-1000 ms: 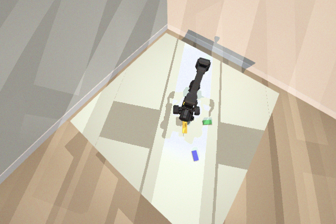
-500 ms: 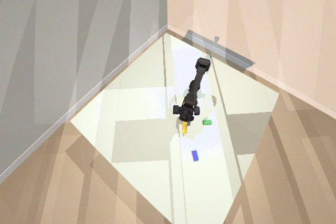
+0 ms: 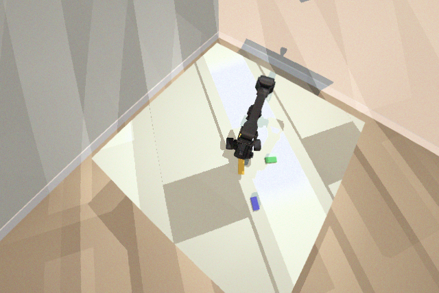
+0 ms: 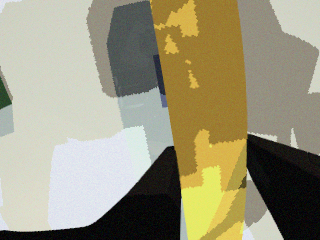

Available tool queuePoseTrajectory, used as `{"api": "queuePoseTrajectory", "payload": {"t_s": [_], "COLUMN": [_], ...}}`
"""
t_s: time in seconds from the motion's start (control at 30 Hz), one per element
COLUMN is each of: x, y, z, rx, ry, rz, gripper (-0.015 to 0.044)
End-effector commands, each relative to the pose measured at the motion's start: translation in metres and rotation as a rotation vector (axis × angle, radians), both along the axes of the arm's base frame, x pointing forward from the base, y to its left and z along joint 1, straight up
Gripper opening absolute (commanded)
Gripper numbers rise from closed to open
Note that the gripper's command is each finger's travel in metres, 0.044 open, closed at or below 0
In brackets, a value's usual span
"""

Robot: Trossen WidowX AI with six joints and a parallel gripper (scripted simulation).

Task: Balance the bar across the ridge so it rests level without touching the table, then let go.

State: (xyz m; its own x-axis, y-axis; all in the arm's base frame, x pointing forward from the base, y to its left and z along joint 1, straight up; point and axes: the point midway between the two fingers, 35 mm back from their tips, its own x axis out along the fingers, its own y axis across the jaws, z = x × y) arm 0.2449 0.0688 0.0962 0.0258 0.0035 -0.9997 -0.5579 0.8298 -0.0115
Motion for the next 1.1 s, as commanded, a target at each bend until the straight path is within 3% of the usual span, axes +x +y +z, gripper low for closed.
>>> {"api": "queuePoseTrajectory", "payload": {"t_s": [0.0, 1.07], "x": [-0.0005, -0.0003], "y": [0.0004, 0.0005], "z": [-0.0013, -0.0039], "rx": [0.003, 0.003], "ry": [0.003, 0.003], "rz": [0.006, 0.006], "gripper": [0.0, 0.0]}}
